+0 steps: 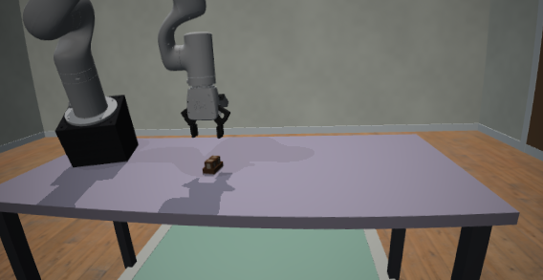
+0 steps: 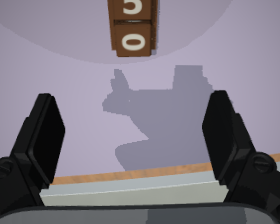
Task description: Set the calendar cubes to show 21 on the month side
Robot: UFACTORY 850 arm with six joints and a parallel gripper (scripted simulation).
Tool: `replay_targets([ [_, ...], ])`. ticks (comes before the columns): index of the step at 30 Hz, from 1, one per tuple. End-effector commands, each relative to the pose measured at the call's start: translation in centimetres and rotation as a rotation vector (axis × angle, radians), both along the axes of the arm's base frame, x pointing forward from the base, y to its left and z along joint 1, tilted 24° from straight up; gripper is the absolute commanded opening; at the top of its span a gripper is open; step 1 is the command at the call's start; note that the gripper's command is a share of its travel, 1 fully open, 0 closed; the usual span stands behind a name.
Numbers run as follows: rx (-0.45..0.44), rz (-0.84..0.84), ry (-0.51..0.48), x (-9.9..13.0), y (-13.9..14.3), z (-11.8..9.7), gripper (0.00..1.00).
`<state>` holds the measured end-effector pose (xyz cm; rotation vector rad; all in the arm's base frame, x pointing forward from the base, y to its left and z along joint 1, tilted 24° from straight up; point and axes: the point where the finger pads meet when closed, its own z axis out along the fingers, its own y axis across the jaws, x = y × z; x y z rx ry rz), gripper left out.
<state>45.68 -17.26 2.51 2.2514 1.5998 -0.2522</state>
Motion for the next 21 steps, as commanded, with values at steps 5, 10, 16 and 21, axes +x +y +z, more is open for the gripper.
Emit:
replay_targets([
  [5,0.000,0.000,-0.001,0.07,0.01,0.07,1.00],
  [10,0.000,0.000,-0.001,0.07,0.01,0.07,1.00],
  [16,0.000,0.000,-0.001,0.07,0.02,0.09,1.00],
  [21,0.000,0.000,-0.001,0.03,0.26,0.65,1.00],
])
